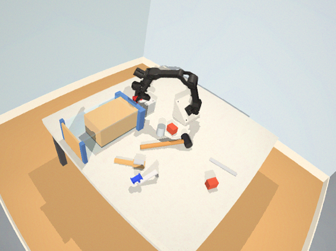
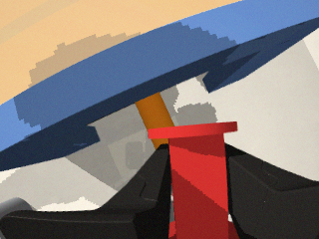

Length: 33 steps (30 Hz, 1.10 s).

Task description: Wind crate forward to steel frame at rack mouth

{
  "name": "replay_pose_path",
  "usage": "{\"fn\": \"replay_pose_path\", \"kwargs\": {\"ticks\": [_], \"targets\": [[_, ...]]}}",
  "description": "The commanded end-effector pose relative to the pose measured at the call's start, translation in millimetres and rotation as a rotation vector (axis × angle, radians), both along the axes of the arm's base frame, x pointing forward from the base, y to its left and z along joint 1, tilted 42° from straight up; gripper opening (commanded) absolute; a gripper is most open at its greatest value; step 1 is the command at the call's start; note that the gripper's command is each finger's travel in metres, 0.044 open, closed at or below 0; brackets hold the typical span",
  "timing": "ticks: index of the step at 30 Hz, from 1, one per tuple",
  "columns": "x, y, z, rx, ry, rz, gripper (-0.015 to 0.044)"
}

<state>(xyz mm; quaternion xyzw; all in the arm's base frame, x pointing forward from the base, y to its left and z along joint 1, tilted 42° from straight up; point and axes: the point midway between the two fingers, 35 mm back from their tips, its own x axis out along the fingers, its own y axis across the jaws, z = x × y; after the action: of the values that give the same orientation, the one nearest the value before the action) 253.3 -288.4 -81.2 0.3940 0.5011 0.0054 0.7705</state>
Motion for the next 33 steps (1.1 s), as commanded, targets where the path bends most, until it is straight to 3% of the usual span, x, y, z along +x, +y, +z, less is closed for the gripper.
{"fn": "replay_pose_path", "kwargs": {"ticks": [1,33], "targets": [[-0.1,12.7,6.5,0.03,0.004,-0.001,0.0],[-8.5,39.8,27.6,0.032,0.004,-0.001,0.0]]}}
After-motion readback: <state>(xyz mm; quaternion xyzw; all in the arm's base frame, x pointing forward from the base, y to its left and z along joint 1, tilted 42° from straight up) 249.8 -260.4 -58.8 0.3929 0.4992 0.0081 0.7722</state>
